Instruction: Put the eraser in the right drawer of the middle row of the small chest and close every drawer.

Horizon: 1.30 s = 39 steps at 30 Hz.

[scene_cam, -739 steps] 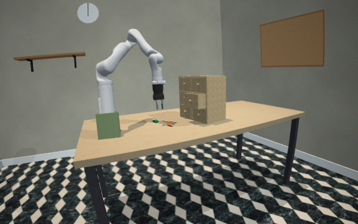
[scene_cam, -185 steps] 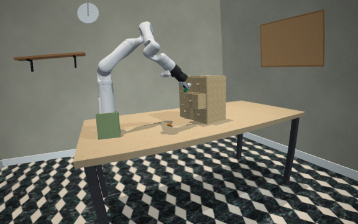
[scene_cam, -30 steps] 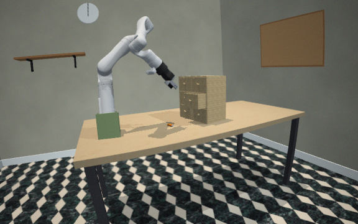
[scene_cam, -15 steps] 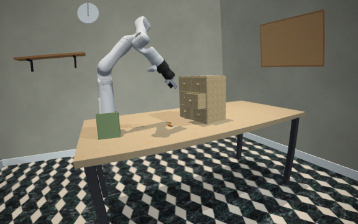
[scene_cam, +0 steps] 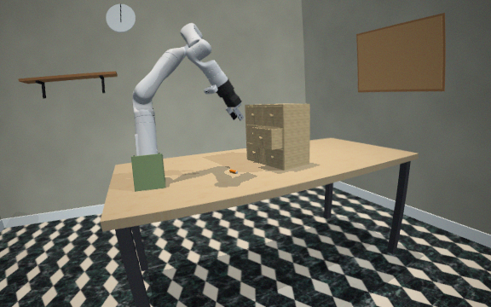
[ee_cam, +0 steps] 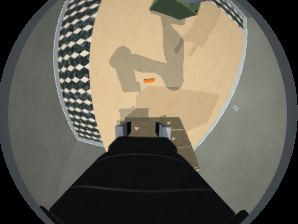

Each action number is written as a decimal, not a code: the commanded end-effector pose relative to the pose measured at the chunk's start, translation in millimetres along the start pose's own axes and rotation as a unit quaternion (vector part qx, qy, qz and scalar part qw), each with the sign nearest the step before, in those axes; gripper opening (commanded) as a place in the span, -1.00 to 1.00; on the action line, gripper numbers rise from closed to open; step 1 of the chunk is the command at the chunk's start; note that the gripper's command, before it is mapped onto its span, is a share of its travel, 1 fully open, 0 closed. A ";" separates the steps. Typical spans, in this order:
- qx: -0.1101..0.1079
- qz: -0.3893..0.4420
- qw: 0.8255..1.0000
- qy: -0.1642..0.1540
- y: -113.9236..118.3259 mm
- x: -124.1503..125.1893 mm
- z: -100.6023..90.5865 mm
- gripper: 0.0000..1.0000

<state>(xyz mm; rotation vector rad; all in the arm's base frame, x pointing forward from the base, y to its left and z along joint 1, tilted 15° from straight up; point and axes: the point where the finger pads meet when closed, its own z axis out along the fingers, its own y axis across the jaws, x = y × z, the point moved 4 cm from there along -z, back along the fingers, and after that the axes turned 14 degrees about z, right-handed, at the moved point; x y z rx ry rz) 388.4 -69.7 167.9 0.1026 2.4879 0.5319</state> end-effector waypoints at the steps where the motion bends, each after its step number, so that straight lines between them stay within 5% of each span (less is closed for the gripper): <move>1: -0.002 -0.010 1.000 0.009 5.4 -6.2 0.5 1.00; 39: 0.044 -0.011 0.982 0.183 11.5 -29.4 -10.3 1.00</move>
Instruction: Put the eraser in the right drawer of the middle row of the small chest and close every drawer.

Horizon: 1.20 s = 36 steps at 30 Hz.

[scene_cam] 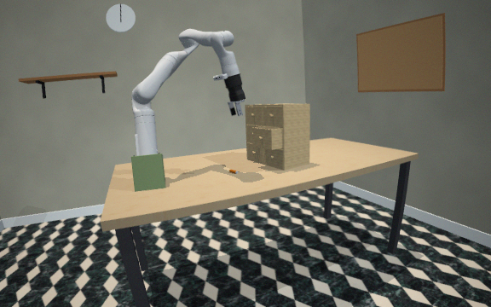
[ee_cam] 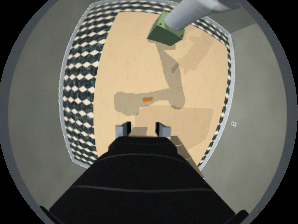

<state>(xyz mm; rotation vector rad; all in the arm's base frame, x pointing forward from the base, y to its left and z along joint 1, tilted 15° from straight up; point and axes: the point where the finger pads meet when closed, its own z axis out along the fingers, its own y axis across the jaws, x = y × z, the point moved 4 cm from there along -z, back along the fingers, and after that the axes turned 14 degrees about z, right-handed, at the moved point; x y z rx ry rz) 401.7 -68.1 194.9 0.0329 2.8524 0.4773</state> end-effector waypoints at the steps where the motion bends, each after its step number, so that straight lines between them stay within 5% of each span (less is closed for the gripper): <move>1: 0.006 -0.007 1.000 0.014 0.1 -5.3 -0.2 1.00; 20: 0.027 -0.006 0.995 0.095 2.4 -13.7 -6.9 1.00; 36: 0.034 -0.006 0.992 0.122 3.1 -16.4 -8.9 1.00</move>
